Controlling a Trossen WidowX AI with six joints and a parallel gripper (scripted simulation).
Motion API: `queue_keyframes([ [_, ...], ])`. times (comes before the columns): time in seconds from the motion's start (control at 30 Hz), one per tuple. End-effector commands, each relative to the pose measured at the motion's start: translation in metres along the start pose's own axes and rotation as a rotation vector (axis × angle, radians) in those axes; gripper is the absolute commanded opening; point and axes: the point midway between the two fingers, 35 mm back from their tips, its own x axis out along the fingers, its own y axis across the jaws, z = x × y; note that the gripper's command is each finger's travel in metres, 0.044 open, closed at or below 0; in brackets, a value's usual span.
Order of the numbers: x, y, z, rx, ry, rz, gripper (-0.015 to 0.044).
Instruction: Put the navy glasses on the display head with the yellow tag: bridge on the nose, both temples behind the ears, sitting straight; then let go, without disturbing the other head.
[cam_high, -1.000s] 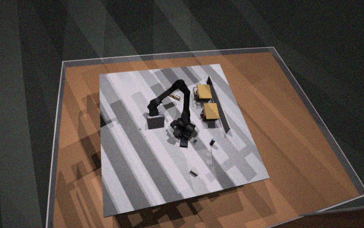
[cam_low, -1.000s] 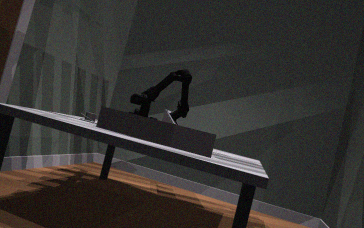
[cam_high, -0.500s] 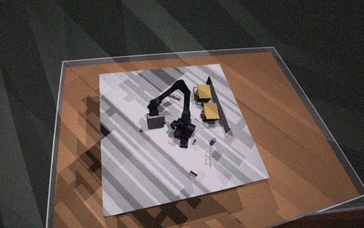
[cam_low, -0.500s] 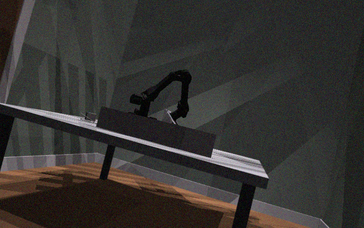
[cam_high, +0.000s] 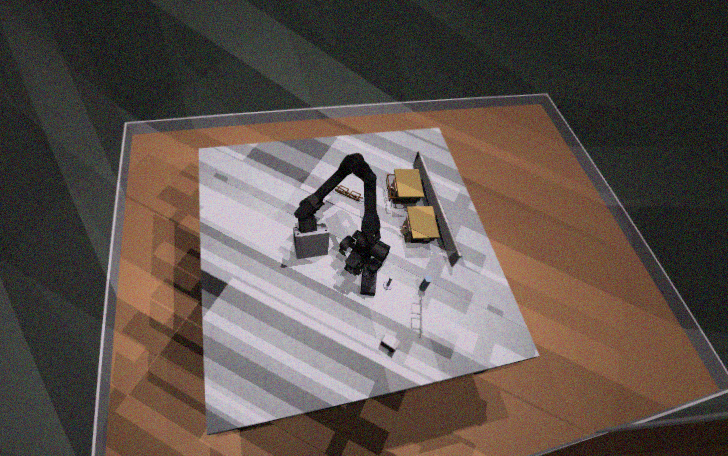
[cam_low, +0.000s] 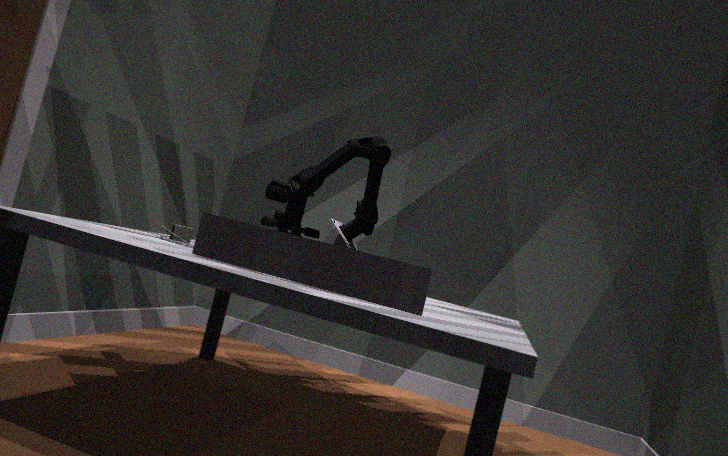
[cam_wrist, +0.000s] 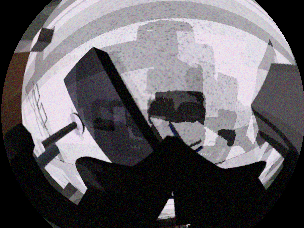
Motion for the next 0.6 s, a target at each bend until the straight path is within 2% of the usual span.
queue_keyframes([
  [0.0,-0.0292,-0.0278,0.0023,0.003,-0.001,-0.001,0.0000],
  [0.23,-0.0347,-0.0339,0.0027,0.003,-0.001,-0.002,0.0000],
  [0.47,-0.0331,-0.0277,0.0009,0.004,0.003,0.005,0.0184],
  [0.57,-0.0331,-0.0277,0.0009,0.004,0.003,0.005,0.0200],
])
